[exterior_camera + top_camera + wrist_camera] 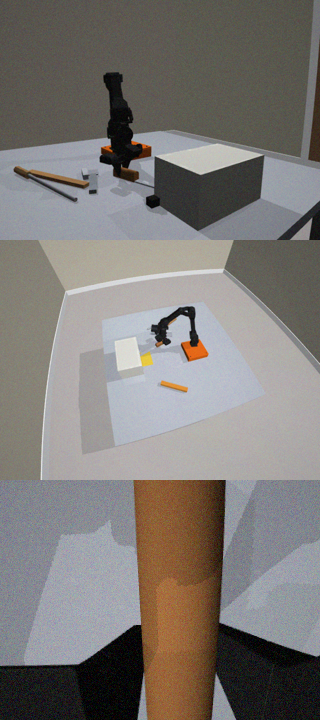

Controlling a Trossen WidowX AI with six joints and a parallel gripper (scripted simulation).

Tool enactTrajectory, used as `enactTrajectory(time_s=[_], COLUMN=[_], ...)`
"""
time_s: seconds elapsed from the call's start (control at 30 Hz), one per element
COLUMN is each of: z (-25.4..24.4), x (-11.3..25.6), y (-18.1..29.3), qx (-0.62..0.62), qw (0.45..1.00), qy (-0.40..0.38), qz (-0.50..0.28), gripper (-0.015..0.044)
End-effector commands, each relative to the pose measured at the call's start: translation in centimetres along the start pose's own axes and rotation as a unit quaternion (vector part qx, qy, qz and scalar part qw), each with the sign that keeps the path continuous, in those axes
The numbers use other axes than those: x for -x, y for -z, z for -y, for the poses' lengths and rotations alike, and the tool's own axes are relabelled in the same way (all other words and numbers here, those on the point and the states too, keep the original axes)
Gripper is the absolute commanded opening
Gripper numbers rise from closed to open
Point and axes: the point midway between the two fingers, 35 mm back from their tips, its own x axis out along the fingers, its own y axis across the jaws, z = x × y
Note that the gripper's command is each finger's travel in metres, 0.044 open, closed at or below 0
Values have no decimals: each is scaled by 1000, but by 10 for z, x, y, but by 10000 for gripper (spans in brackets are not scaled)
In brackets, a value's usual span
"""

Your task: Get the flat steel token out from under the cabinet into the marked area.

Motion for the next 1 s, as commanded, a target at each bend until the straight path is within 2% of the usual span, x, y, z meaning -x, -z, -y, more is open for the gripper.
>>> enactTrajectory(time_s=[0.0,0.97], z=[1,1], x=[0,1], y=[-8,-46], qx=[0,0], qw=[1000,1000], qy=[2,2], qz=[-1,1], gripper=[0,0])
